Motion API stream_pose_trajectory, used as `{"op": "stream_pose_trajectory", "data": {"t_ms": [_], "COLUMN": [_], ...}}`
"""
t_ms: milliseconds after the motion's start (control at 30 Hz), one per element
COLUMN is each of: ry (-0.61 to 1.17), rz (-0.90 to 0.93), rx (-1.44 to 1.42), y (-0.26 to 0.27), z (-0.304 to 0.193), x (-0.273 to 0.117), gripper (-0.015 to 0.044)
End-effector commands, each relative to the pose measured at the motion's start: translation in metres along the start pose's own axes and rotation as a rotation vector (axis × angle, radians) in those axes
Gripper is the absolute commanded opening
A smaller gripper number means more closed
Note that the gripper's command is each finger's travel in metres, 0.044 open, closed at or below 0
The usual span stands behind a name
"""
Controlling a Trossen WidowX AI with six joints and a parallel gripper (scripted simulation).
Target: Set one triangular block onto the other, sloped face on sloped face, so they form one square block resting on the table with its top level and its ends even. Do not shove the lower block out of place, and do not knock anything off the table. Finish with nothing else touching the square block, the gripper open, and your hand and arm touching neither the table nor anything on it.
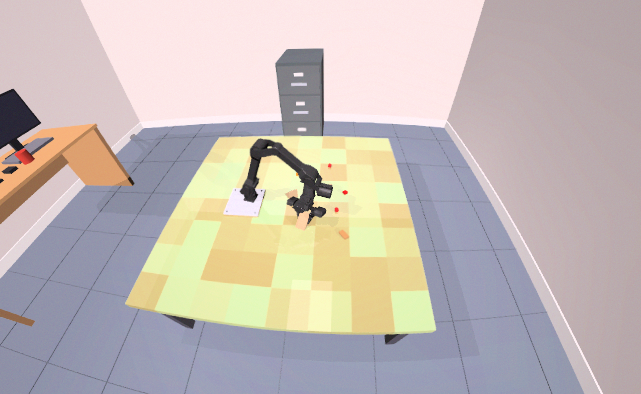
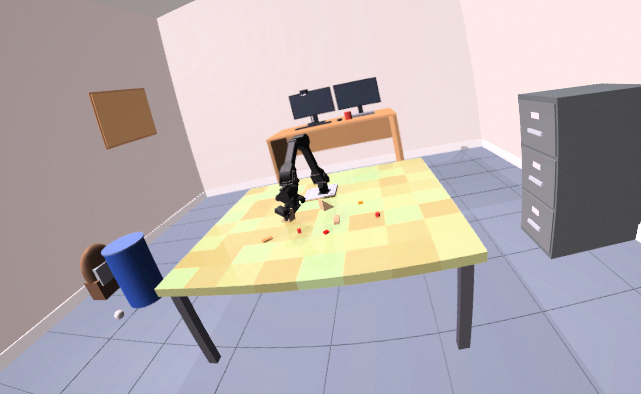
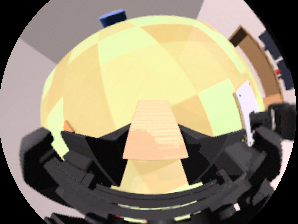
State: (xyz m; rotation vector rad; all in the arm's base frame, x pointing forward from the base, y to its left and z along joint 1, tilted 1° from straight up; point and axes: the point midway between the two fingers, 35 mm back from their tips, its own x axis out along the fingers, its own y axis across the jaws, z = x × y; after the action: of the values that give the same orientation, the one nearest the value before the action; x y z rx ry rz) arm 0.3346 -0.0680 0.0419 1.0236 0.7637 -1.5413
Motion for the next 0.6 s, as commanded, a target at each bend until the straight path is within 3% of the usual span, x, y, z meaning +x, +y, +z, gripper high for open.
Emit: {"op": "stream_pose_trajectory", "data": {"t_ms": [0, 200, 567], "ry": [0.001, 0.013, 0.296], "rz": [0.005, -0.001, -0.005], "rx": [0.002, -0.002, 0.000], "y": [0.001, 0.000, 0.000], "z": [0.001, 0.001, 0.020], "x": [-0.002, 0.000, -0.006], "gripper": [0.0000, 0.0000, 0.0000]}}
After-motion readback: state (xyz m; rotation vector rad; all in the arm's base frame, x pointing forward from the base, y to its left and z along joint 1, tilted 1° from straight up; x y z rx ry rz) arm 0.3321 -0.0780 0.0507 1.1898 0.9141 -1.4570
